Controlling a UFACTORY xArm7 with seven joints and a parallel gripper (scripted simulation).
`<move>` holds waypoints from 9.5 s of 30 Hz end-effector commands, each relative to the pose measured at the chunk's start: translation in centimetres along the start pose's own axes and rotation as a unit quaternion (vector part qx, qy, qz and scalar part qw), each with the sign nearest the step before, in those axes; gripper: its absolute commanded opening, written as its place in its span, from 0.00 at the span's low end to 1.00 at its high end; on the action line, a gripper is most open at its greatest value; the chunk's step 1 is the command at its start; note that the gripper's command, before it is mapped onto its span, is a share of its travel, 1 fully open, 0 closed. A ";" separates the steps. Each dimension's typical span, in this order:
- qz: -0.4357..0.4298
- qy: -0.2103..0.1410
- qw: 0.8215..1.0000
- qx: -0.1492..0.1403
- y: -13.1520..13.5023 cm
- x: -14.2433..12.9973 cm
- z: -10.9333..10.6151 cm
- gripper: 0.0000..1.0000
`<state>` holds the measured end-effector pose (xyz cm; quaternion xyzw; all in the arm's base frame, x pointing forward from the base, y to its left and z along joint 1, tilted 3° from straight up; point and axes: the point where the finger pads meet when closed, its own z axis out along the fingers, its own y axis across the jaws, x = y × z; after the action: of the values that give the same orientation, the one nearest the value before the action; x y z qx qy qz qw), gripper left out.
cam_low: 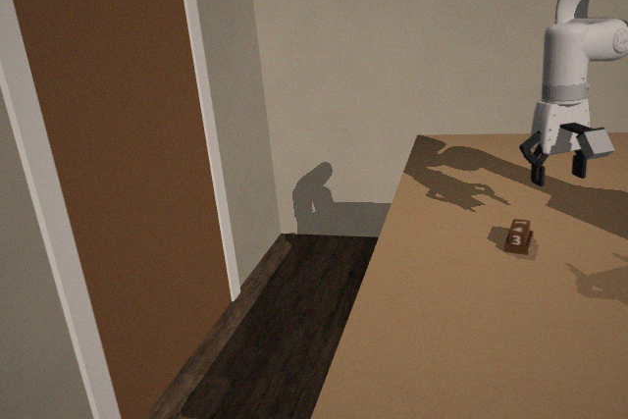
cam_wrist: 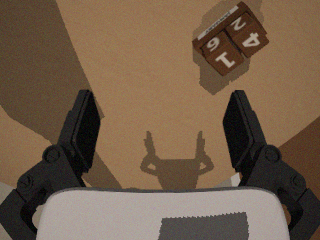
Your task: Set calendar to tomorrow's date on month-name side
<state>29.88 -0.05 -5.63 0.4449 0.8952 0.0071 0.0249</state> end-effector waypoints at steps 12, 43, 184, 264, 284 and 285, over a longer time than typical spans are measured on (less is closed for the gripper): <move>0.000 -0.001 1.000 -0.001 0.0 0.0 4.2 1.00; 0.000 -0.001 1.000 -0.001 0.0 0.0 6.0 1.00; 0.000 -0.001 1.000 -0.001 2.8 -8.5 10.5 1.00; 0.000 -0.001 1.000 -0.001 2.8 -8.5 10.5 1.00; 0.000 -0.001 1.000 -0.001 2.8 -8.5 7.2 1.00; 0.000 -0.001 1.000 -0.001 2.8 -8.5 7.0 1.00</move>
<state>37.56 -5.28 -12.65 0.4445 0.8953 0.0064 0.0282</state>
